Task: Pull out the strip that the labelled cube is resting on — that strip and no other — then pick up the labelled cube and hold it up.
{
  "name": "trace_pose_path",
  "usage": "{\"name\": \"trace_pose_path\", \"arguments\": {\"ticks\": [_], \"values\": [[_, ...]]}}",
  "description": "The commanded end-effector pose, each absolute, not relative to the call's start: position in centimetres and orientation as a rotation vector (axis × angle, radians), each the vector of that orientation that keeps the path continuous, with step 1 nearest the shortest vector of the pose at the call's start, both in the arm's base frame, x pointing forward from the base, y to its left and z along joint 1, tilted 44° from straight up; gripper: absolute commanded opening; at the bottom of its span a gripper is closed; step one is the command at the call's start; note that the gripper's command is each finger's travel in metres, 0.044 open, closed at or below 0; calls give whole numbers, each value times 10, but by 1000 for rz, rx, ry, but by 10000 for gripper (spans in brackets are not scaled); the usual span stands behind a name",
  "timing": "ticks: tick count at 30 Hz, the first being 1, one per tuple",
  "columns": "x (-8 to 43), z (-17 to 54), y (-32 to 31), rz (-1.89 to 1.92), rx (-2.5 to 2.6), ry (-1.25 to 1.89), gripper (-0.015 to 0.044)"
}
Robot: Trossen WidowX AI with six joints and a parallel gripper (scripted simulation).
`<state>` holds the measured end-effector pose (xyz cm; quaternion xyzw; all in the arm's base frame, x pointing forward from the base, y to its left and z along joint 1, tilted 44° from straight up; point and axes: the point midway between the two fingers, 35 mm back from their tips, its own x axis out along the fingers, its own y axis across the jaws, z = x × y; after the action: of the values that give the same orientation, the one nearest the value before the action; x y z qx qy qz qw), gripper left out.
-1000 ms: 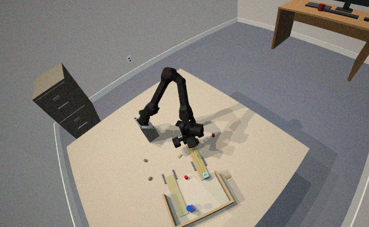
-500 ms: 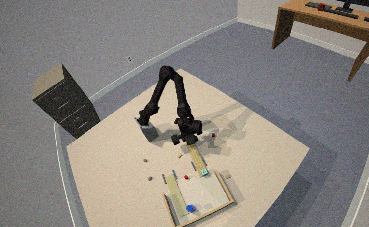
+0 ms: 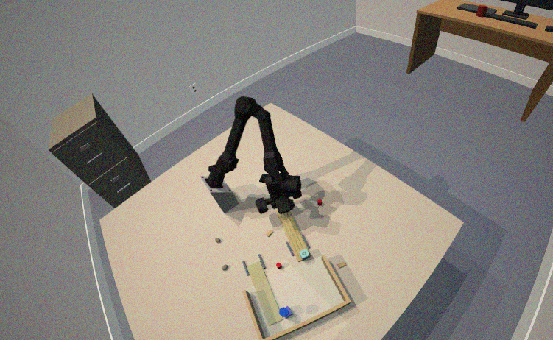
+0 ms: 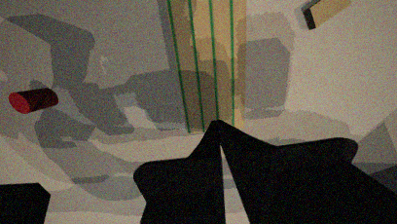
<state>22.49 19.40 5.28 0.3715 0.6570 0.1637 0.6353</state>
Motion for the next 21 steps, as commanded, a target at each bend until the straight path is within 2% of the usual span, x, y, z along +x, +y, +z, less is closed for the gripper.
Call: {"name": "trace_pose_path", "arguments": {"ticks": [1,13,21], "values": [[208,48,199,383,839,1548,0],[220,83,167,382,837,1547,0],[255,78,158,394,822,1540,210]]}}
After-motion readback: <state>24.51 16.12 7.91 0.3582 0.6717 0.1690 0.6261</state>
